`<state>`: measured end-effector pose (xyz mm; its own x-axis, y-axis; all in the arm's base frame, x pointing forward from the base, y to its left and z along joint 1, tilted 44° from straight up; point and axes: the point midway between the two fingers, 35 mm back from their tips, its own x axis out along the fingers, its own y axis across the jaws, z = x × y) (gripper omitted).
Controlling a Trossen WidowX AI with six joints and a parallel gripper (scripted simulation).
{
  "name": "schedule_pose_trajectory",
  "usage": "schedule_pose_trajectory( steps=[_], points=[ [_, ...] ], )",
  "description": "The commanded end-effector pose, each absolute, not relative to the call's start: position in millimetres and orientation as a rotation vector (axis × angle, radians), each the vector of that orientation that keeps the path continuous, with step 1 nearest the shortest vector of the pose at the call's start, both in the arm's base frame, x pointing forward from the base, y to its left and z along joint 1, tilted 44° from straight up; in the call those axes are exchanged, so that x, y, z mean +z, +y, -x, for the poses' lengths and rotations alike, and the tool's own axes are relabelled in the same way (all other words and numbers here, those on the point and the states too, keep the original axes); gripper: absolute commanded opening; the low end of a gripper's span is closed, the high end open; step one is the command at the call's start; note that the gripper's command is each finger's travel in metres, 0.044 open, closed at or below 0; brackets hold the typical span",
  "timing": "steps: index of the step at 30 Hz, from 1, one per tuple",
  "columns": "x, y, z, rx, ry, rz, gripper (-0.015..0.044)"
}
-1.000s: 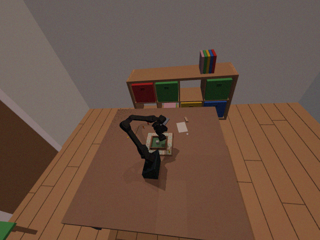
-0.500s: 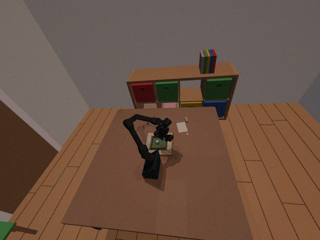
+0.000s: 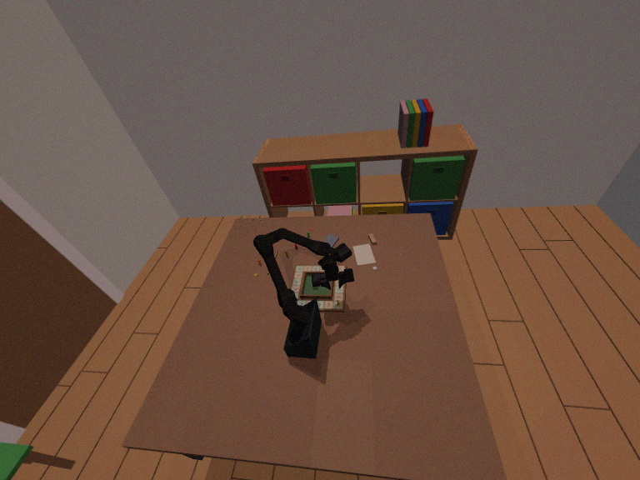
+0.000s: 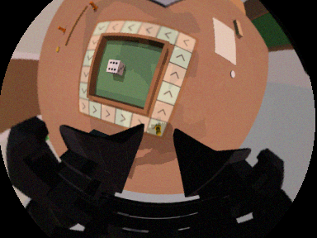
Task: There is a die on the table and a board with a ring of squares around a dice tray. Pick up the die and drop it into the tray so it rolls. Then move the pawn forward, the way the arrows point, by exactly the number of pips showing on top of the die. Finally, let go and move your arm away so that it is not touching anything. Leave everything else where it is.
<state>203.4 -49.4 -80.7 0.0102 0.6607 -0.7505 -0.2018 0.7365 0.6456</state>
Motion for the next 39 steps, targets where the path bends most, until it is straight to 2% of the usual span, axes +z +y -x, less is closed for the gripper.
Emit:
schedule_pose_trajectory(
  steps=[1, 39],
  points=[
    [-103, -50, -170, 1.08, 1.144, -0.005, 0.02],
    [-129, -28, -169, 1.079, 1.144, -0.006, 0.02]
  ],
)
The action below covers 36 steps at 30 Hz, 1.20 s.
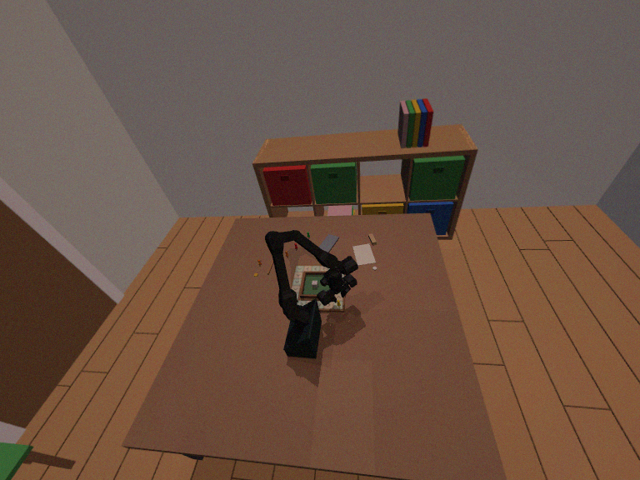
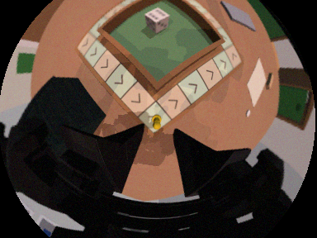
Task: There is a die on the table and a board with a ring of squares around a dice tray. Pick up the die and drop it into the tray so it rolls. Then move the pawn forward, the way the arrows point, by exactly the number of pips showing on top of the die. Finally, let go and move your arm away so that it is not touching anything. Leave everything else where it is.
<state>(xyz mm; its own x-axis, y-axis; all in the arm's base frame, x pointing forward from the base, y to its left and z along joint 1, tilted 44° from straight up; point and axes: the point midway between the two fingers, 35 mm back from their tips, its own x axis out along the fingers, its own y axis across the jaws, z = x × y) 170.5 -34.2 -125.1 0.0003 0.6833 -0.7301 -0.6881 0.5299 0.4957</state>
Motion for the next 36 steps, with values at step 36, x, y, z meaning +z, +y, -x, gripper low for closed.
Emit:
schedule_pose_trajectory(
  steps=[36],
  points=[
    [-132, -28, -173, 1.077, 1.145, -0.004, 0.0]
  ],
)
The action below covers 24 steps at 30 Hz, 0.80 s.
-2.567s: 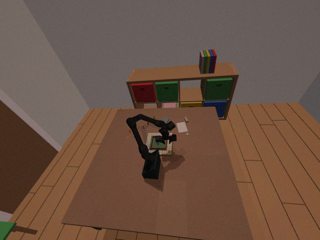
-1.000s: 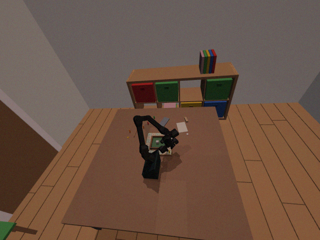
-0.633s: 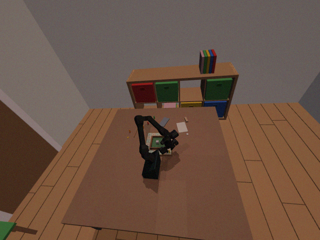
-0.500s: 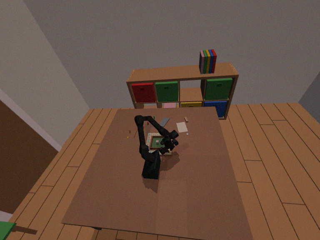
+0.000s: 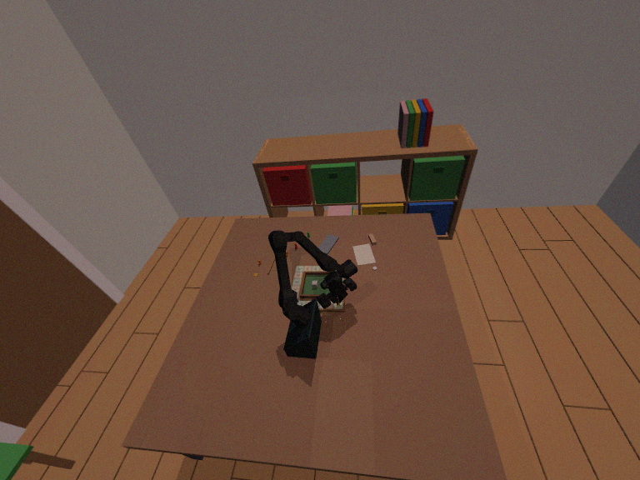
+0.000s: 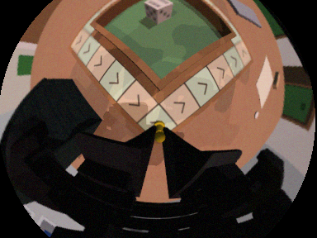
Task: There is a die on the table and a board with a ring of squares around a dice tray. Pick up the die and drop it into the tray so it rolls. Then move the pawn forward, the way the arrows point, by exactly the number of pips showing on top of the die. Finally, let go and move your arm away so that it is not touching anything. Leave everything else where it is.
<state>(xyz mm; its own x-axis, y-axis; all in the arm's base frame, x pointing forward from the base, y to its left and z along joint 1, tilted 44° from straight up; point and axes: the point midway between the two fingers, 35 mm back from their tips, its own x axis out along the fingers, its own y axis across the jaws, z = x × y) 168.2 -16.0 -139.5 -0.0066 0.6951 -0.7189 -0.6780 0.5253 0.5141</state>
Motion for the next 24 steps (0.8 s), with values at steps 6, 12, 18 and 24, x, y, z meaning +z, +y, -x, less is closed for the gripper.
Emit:
schedule_pose_trajectory(
  steps=[6, 12, 18, 24],
  points=[
    [-105, -57, -177, 1.074, 1.148, -0.001, 0.0],
    [-72, -85, -175, 1.075, 1.148, -0.002, 0.0],
    [-51, -99, -171, 1.078, 1.147, -0.004, 0.0],
    [-52, -99, -178, 1.075, 1.153, -0.003, 0.0]
  ],
)
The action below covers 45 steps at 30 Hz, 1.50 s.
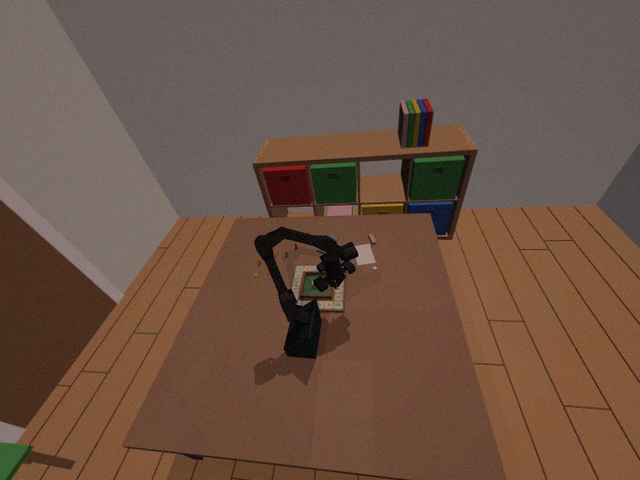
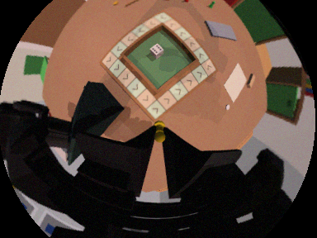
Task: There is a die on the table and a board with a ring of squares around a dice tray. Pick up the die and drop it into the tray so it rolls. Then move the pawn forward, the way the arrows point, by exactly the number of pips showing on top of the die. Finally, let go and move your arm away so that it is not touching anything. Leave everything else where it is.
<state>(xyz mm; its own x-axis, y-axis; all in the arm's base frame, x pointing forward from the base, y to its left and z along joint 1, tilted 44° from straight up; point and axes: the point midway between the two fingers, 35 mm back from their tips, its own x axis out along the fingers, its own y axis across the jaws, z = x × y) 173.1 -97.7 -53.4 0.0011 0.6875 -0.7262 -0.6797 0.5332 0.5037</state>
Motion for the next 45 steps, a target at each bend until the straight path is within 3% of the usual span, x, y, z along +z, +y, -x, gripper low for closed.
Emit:
schedule_pose_trajectory(
  steps=[1, 18, 35, 45],
  points=[
    [-53, -99, -182, 1.073, 1.156, -0.002, 0.0],
    [-64, -77, -284, 1.048, 1.196, 0.008, 0.0],
    [-65, -9, -382, 1.074, 1.141, 0.002, 0.0],
    [-72, 6, -390, 1.082, 1.132, -0.004, 0.0]
  ],
)
